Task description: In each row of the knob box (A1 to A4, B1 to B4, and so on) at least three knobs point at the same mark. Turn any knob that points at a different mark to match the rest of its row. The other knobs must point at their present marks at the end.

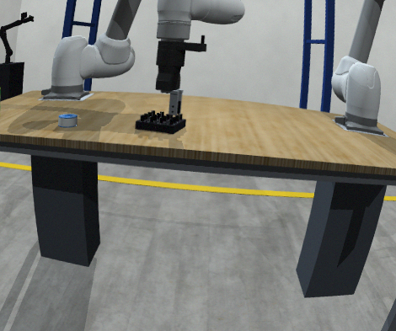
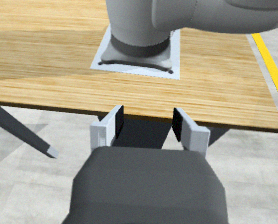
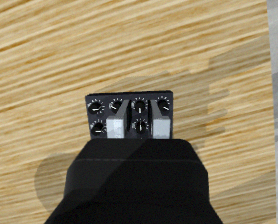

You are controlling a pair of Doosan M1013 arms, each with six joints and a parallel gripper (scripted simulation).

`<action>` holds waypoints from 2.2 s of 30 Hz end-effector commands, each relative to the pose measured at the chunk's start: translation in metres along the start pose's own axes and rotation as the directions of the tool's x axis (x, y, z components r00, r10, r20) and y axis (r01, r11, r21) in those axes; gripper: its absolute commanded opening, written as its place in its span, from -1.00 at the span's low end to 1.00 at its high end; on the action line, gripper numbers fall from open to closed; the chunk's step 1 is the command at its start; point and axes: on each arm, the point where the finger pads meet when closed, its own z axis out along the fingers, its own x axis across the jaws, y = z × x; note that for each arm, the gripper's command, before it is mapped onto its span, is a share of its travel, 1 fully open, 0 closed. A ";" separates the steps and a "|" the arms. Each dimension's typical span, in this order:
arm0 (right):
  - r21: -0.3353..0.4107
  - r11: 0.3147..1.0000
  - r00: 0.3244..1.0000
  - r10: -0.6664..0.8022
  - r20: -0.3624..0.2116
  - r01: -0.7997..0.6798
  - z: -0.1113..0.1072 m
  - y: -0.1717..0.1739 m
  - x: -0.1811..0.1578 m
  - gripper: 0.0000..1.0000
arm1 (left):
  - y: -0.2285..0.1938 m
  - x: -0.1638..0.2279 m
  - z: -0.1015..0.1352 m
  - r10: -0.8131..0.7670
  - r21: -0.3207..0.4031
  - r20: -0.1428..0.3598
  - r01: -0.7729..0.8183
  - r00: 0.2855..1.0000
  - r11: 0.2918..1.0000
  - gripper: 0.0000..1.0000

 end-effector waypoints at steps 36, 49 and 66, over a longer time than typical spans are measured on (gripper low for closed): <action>0.001 1.000 1.000 0.000 0.000 0.000 0.014 0.000 0.000 -0.07 | 0.000 0.000 -0.001 0.000 -0.001 0.000 0.000 1.000 1.000 1.00; 0.001 1.000 1.000 0.000 0.000 0.000 0.015 0.000 0.000 -0.07 | 0.000 0.000 -0.001 0.000 -0.001 0.000 0.000 1.000 1.000 1.00; 0.001 1.000 1.000 0.000 0.000 0.000 0.015 0.000 0.000 -0.40 | 0.000 0.000 -0.001 0.000 -0.001 0.000 0.000 1.000 1.000 1.00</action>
